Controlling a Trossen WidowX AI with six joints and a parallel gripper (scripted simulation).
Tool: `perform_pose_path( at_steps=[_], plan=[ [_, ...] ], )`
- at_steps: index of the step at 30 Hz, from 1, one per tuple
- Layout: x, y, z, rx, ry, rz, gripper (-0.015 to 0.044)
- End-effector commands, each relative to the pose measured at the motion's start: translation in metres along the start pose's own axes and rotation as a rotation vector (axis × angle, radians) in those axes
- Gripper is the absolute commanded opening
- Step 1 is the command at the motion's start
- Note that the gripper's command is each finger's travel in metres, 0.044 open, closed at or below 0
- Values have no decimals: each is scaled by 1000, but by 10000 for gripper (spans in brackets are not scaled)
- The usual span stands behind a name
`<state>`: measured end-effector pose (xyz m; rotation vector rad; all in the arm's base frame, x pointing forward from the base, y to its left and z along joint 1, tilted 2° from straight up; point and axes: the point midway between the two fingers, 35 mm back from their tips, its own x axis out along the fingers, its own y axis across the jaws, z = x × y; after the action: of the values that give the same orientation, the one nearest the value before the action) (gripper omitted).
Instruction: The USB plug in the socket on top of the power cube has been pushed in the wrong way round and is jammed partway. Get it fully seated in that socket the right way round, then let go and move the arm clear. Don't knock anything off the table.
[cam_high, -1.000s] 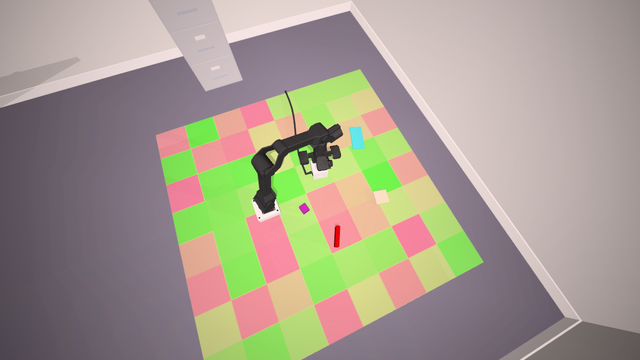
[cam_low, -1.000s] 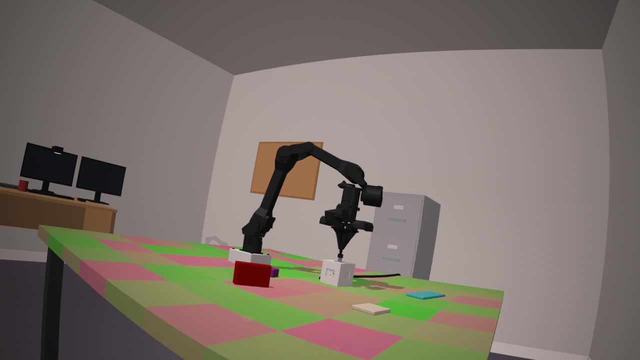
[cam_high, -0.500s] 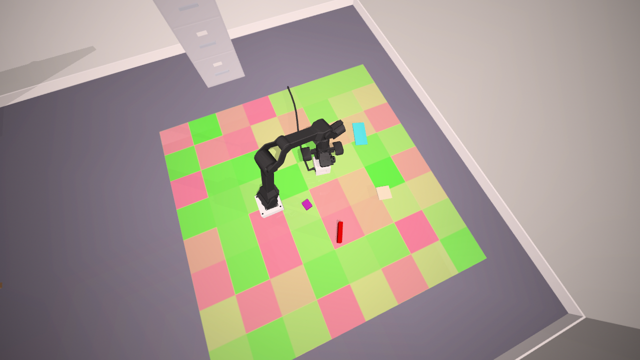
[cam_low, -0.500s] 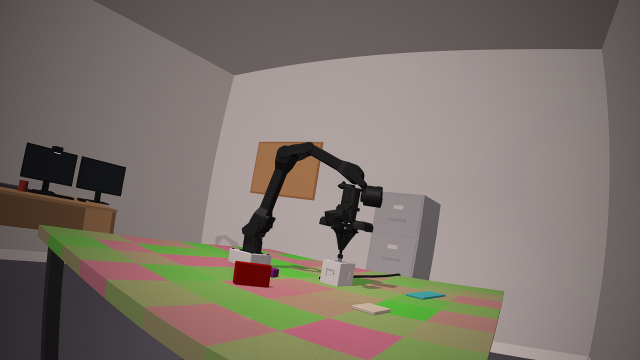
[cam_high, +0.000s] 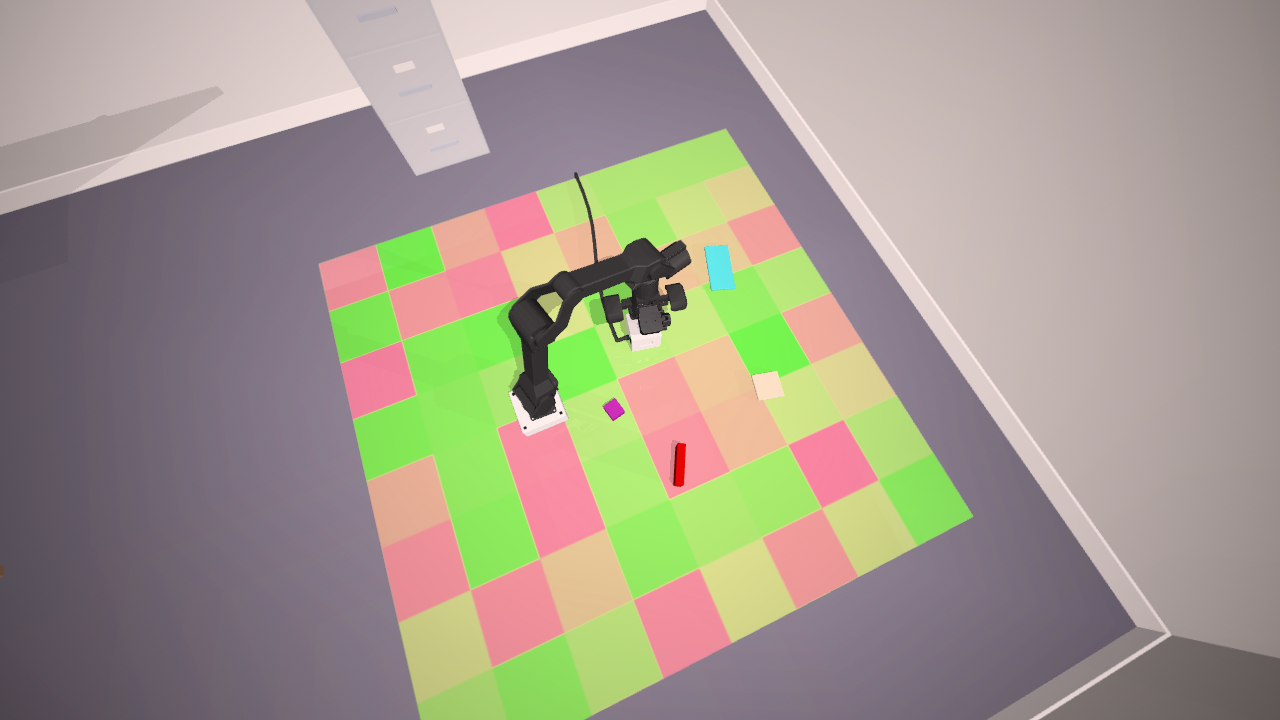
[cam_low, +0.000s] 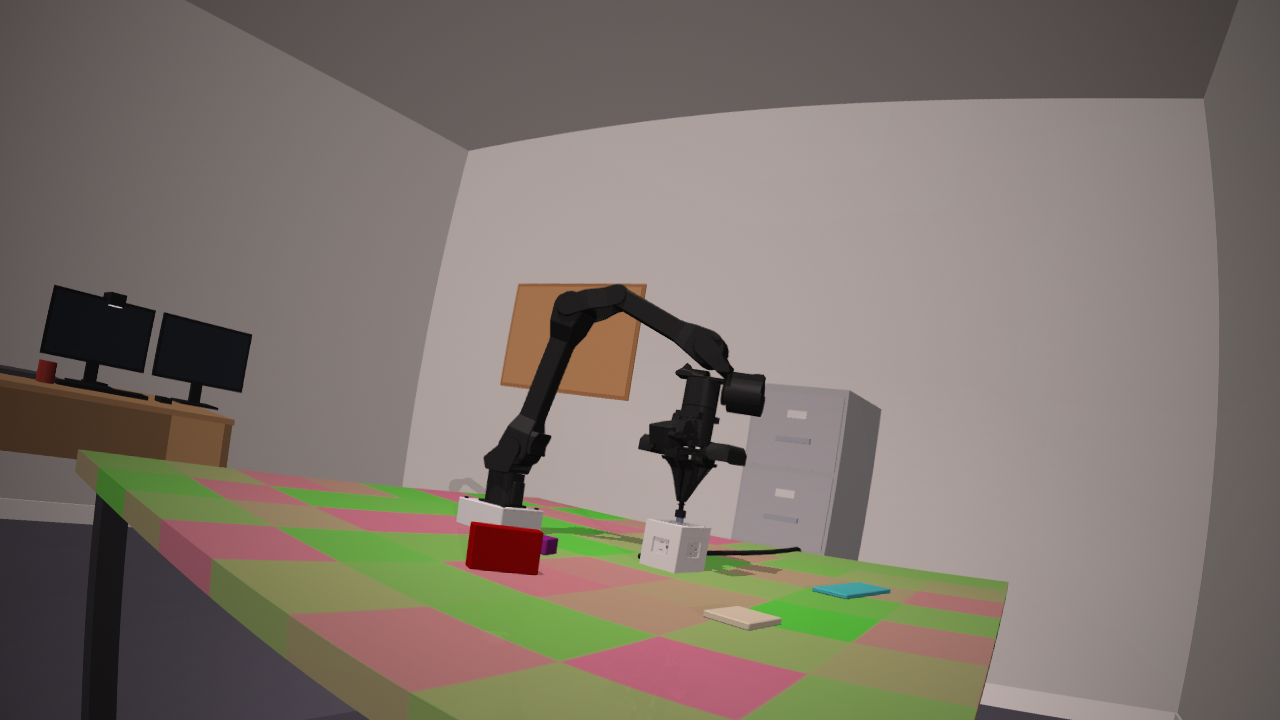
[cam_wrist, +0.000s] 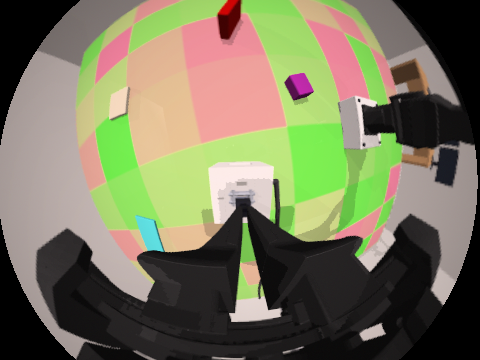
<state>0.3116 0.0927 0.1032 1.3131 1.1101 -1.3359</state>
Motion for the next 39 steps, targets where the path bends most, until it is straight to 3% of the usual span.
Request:
perform_pose_path(
  at_steps=[1,39],
  plan=[
    [1,0,0,-6,-3,0,0],
    [6,0,0,-6,-3,0,0]
  ],
)
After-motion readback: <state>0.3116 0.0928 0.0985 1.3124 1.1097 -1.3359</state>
